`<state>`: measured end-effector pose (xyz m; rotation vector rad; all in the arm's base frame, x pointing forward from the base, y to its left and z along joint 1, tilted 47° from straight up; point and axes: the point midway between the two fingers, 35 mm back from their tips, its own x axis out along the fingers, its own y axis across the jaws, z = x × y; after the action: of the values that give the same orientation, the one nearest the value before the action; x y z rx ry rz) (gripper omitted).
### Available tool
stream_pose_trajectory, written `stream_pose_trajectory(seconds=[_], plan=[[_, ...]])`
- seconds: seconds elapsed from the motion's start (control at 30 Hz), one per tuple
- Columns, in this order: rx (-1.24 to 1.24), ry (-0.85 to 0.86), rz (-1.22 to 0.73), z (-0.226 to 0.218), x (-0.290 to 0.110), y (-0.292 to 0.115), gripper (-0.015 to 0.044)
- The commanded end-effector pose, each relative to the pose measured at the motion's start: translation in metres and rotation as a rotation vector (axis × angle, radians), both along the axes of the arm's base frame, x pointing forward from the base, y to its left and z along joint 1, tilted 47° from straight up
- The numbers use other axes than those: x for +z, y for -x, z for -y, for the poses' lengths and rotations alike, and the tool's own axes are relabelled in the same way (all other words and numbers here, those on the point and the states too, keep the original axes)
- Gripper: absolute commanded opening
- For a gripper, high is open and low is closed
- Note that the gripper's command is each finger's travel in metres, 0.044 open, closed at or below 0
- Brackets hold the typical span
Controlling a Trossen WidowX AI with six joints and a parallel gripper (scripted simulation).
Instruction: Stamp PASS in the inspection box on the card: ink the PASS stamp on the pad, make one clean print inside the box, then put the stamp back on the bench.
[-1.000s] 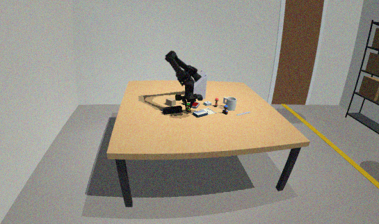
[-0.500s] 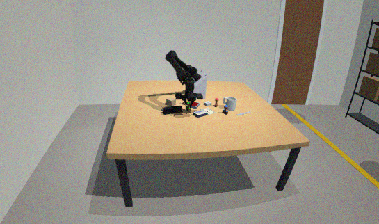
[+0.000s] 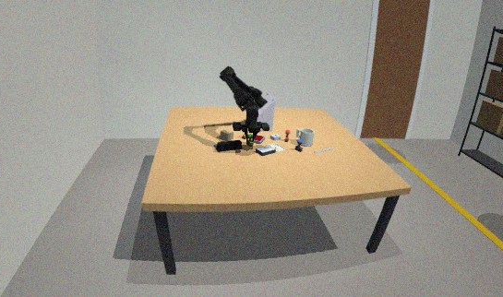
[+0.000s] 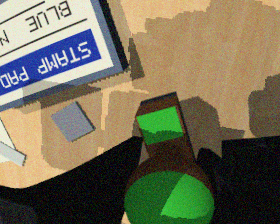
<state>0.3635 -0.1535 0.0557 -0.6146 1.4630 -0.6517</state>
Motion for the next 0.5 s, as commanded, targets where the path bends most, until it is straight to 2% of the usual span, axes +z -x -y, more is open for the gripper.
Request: stream_pose_trajectory(seconds=[0.0, 0.47], plan=[[-0.003, 0.005, 0.003, -0.001, 0.0025, -0.0002, 0.0], [-0.002, 0.004, 0.003, -0.0063, 0.007, -0.0003, 0.0]])
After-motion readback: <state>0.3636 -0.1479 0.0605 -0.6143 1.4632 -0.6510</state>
